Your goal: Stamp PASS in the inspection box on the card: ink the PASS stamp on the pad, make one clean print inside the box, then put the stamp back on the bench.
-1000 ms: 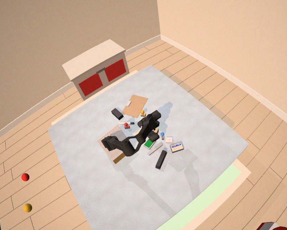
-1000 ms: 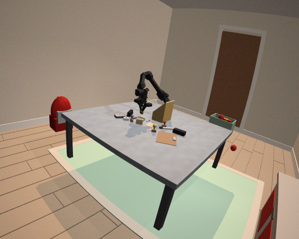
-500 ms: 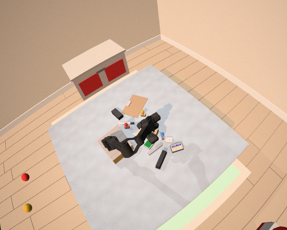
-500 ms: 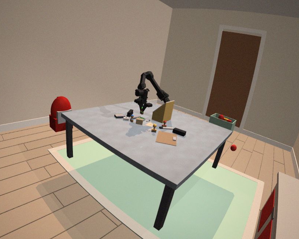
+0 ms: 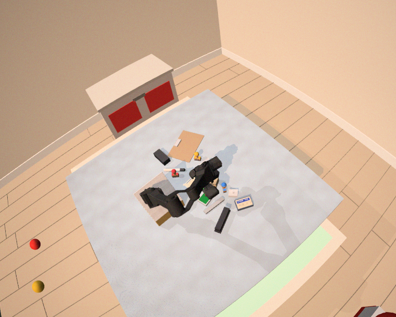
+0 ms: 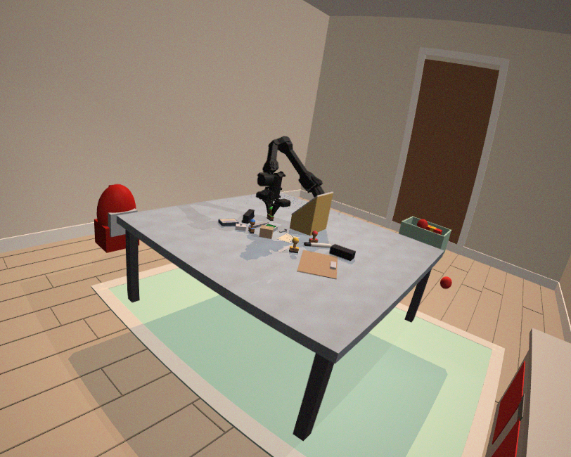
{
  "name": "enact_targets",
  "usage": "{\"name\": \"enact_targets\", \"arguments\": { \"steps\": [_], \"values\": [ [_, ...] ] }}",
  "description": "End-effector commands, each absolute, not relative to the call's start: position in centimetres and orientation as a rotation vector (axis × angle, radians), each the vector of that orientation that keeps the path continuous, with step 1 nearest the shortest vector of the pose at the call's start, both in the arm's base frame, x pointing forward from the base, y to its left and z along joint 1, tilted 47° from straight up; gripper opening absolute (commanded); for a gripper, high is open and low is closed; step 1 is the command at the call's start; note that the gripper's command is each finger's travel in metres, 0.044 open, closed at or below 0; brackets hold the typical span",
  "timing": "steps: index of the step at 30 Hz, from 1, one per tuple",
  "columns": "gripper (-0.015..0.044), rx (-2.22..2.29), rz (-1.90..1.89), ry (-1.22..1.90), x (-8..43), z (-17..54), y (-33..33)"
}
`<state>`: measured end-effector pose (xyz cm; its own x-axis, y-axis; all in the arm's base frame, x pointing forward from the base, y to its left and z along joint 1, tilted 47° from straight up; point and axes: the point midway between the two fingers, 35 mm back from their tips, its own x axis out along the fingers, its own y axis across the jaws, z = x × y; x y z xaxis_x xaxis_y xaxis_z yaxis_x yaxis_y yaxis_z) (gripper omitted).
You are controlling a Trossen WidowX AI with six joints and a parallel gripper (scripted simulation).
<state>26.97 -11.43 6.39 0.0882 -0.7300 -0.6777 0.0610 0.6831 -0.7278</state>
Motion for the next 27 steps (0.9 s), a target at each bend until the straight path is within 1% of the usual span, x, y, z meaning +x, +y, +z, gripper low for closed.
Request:
{"name": "enact_targets", "arguments": {
  "steps": [1, 27],
  "values": [
    [0.0, -0.619, -0.64, 1.373, 26.9, 6.0, -11.6],
    [0.0, -0.617, -0.643, 1.371, 27.0, 4.9, -12.8]
  ]
}}
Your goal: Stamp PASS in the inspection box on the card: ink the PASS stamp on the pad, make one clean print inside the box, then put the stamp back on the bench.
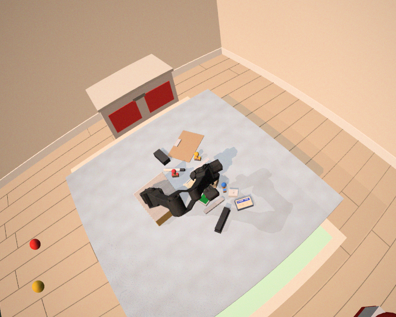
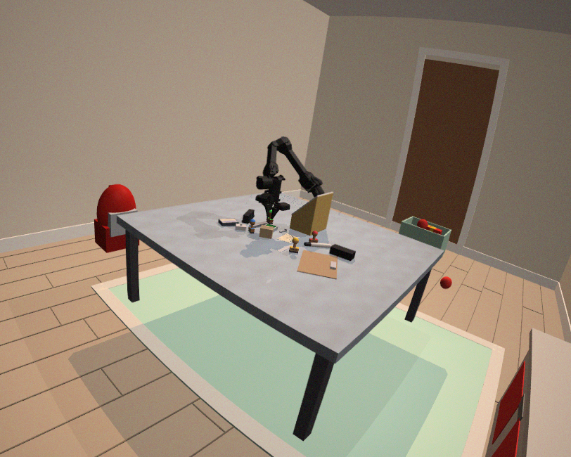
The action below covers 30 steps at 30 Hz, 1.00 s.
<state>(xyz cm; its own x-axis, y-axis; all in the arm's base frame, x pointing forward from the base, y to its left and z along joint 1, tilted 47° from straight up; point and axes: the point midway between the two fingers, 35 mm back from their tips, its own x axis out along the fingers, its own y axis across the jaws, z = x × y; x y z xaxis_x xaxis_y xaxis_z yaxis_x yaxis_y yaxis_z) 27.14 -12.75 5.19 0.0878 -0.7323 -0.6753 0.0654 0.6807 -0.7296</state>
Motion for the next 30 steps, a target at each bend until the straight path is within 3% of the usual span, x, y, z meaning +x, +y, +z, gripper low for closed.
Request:
{"name": "enact_targets", "arguments": {
  "steps": [1, 30],
  "values": [
    [0.0, -0.617, -0.644, 1.371, 27.0, 4.8, -12.9],
    [0.0, -0.617, -0.649, 1.368, 27.0, 3.6, -14.3]
  ]
}}
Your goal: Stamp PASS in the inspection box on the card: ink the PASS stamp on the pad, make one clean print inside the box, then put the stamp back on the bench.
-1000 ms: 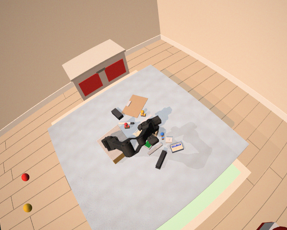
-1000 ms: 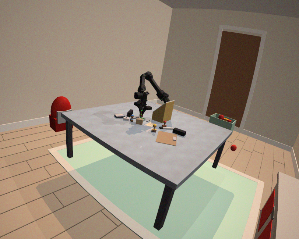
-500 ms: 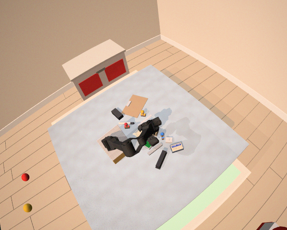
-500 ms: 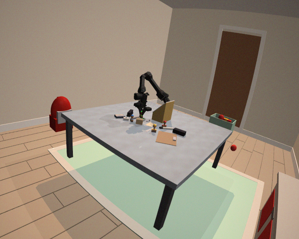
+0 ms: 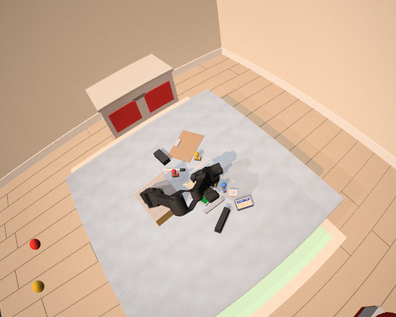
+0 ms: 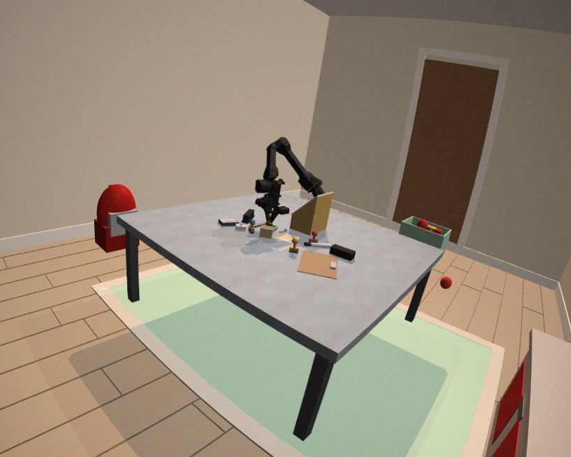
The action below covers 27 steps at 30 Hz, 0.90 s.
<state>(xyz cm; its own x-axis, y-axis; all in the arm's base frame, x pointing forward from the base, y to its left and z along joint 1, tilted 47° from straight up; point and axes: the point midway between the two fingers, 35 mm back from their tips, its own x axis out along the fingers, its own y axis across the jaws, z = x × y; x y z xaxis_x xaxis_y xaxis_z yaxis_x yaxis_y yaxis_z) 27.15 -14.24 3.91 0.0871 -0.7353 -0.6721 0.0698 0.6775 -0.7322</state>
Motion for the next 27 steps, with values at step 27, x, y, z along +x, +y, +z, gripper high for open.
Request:
{"name": "enact_targets", "arguments": {
  "steps": [27],
  "values": [
    [0.0, -0.61, -0.656, 1.365, 27.06, 3.37, -14.56]
  ]
}}
